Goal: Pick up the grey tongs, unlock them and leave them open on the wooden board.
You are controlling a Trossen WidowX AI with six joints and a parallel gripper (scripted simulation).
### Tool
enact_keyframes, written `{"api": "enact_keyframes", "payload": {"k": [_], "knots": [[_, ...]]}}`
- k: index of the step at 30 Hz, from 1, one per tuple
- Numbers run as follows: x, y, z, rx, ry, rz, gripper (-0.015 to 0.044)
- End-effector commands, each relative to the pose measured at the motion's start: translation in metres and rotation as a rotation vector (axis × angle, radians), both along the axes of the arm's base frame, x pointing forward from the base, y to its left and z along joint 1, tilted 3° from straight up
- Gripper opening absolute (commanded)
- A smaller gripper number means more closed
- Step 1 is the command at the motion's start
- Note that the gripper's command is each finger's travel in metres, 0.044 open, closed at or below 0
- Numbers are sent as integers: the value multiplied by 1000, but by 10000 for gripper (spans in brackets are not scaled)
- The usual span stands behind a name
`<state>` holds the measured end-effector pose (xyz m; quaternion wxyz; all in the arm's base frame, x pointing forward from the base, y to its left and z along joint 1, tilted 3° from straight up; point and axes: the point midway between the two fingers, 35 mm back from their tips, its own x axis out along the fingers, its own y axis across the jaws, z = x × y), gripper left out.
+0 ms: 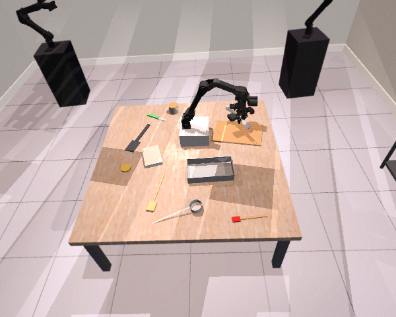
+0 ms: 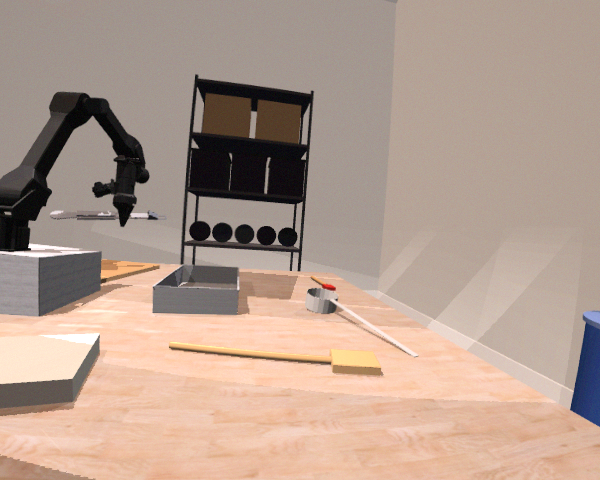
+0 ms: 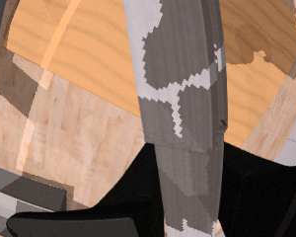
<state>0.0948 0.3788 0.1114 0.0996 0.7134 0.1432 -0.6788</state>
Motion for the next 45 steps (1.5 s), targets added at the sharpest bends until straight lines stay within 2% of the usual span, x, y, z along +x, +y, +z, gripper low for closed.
{"api": "enact_keyframes", "payload": {"k": [1,8,19,45], "knots": [[-5,3,2,0,-13,126,-150],[-14,6,2,-10,-30,371,-150],[-14,8,1,2,-60,388,-150],[-23,28,14,284,-607,478,-150]]}}
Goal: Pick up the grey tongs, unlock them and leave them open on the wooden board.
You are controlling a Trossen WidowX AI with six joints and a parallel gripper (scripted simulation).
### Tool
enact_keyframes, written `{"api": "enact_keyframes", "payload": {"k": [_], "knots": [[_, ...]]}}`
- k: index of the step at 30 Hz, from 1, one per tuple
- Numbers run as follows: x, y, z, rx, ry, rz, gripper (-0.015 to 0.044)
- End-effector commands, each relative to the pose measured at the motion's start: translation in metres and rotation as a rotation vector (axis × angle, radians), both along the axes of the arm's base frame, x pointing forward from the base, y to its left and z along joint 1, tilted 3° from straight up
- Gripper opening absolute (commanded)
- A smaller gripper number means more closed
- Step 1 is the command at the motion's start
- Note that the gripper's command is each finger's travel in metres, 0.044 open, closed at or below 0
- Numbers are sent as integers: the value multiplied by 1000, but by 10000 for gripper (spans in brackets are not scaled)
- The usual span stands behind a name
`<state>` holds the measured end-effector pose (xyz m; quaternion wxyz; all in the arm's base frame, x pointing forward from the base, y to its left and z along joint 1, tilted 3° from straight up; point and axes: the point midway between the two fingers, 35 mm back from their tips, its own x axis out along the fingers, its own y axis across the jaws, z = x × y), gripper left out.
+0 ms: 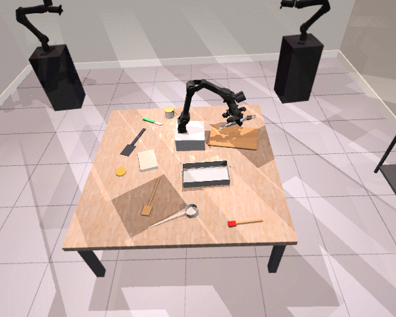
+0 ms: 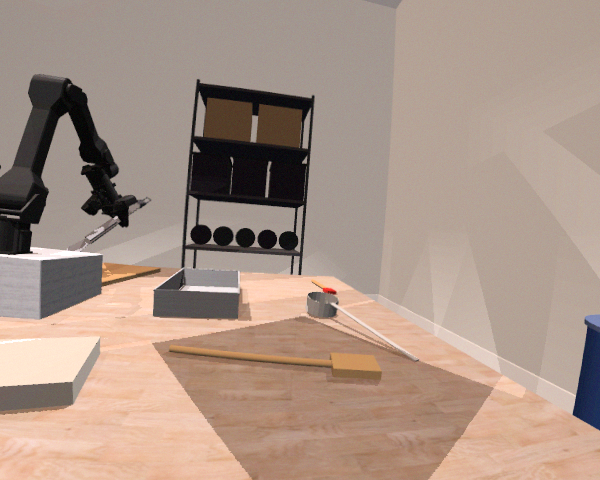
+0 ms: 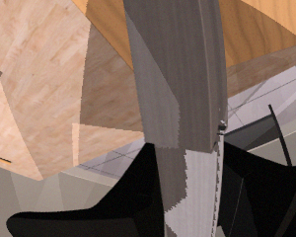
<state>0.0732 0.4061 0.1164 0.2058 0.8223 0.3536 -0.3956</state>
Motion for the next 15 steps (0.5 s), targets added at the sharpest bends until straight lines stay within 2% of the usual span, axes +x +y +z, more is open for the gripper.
{"api": "enact_keyframes", "payload": {"k": [1,15], "knots": [[-2,1,11,68,-58,5,-150],[-12,-12,32,295,-253,-21,-150]]}}
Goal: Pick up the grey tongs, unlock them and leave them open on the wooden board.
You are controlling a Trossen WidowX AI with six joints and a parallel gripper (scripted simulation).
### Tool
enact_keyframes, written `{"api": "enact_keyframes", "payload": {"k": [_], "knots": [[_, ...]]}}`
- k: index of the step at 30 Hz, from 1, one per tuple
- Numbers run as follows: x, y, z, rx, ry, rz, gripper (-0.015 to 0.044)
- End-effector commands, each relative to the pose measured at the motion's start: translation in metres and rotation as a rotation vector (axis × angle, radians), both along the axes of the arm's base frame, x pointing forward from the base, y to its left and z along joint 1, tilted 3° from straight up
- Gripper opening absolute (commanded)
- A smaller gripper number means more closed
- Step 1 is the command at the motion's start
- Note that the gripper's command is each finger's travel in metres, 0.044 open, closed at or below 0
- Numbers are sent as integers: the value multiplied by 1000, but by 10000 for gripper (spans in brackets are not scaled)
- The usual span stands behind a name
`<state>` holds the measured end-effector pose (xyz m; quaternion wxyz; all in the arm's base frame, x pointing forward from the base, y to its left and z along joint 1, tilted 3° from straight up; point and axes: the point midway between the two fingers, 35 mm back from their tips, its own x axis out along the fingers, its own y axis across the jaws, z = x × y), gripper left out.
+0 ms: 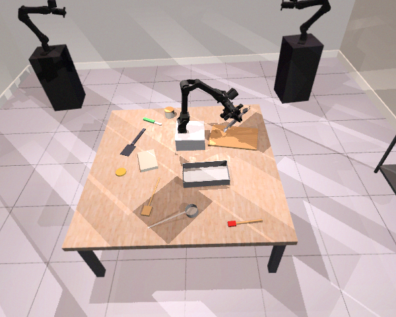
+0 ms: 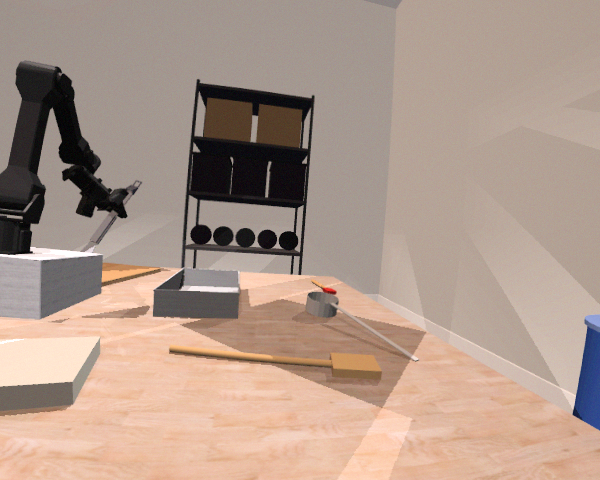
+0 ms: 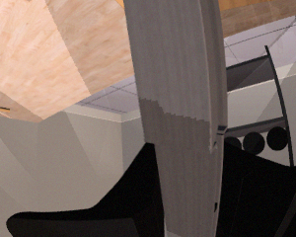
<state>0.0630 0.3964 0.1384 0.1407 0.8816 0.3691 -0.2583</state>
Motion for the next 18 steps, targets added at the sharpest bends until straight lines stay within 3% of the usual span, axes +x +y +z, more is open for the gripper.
{"api": "enact_keyframes", "payload": {"k": [1,18], "knots": [[-2,-4,12,71,-43,-11,-150],[-9,-36,31,277,-164,-80,-150]]}}
